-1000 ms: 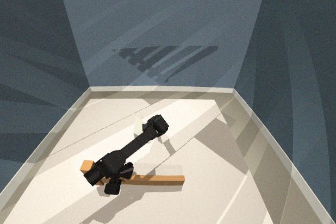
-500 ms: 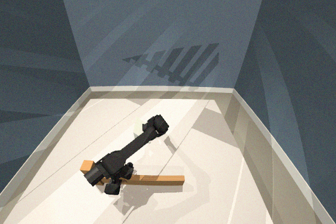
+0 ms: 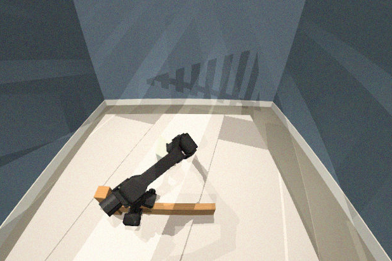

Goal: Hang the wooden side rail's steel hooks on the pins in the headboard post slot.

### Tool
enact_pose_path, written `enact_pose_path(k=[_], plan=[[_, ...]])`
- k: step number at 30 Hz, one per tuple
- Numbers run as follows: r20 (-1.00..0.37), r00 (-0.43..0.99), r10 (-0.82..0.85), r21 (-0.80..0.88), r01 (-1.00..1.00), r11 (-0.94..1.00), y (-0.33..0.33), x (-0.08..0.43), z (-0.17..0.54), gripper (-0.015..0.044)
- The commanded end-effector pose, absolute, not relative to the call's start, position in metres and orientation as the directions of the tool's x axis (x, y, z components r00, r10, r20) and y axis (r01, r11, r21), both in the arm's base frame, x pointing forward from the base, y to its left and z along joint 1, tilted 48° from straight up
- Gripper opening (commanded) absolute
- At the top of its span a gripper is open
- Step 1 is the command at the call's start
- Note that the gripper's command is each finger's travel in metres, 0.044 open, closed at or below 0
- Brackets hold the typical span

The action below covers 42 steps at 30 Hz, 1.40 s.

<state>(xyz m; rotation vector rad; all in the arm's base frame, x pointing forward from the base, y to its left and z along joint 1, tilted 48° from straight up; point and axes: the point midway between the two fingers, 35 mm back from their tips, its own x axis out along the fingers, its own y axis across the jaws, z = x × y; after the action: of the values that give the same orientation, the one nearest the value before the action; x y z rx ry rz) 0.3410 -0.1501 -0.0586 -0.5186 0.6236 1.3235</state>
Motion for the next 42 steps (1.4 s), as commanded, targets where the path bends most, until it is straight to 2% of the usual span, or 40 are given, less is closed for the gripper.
enact_pose_path(k=[1,36,42], plan=[[-0.686,0.134,0.716,0.0,-0.983,0.184,-0.1531,0.3401,-0.0593,0.0],[-0.685,0.134,0.716,0.0,-0.983,0.184,-0.149,0.3409,-0.0631,0.0],[-0.681,0.13,0.721,0.004,-0.984,0.18,-0.1477,0.3405,-0.062,0.0157]])
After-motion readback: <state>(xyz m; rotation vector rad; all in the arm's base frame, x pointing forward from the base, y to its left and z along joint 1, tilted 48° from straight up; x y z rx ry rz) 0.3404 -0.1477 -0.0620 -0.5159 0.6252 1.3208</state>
